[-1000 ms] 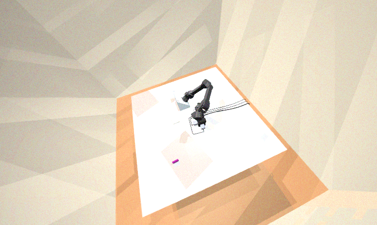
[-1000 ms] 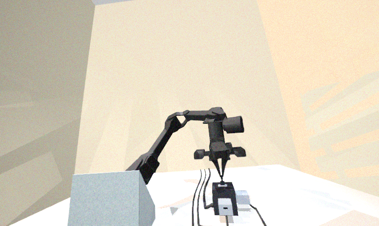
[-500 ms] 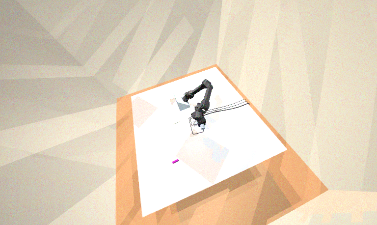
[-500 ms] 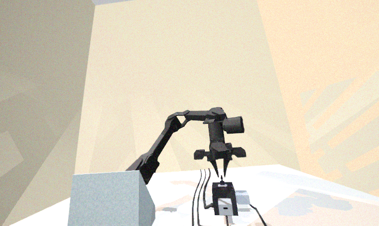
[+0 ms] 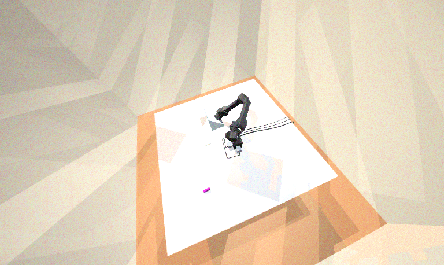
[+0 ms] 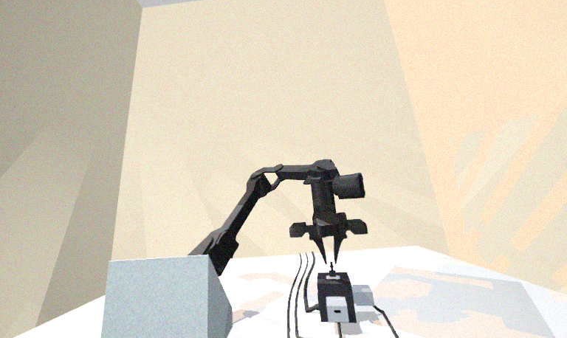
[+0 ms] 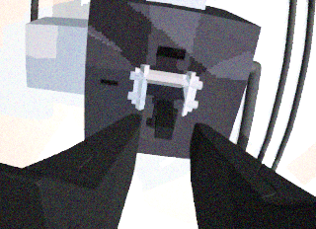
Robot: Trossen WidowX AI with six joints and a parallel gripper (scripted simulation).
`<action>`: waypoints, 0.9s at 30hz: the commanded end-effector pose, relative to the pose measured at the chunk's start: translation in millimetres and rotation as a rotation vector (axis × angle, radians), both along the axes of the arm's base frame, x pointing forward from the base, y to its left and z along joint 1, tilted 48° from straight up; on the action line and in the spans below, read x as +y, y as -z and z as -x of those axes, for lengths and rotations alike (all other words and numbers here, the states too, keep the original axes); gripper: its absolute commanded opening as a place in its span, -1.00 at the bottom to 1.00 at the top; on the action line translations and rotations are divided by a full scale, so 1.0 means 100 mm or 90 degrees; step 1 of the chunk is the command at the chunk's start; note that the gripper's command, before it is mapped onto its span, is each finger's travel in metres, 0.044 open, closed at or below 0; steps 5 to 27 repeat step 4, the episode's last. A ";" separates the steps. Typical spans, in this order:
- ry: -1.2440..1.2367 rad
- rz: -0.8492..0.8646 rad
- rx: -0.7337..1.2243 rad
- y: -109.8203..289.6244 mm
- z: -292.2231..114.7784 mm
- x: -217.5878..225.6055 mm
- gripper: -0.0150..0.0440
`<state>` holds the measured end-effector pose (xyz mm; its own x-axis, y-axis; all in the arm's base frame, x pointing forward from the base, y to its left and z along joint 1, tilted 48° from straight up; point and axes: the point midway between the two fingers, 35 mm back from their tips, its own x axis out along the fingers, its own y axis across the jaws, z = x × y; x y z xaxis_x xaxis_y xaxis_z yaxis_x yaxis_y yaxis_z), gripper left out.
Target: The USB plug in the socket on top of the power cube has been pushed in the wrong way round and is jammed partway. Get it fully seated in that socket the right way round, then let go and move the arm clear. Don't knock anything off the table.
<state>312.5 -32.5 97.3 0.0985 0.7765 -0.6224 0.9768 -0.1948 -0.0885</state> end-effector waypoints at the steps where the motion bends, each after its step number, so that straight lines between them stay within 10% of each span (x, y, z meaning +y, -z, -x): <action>1: -0.001 0.003 -0.003 -0.03 0.00 -0.04 -0.17; 27: -0.001 0.003 -0.003 -0.05 0.00 -0.07 -0.17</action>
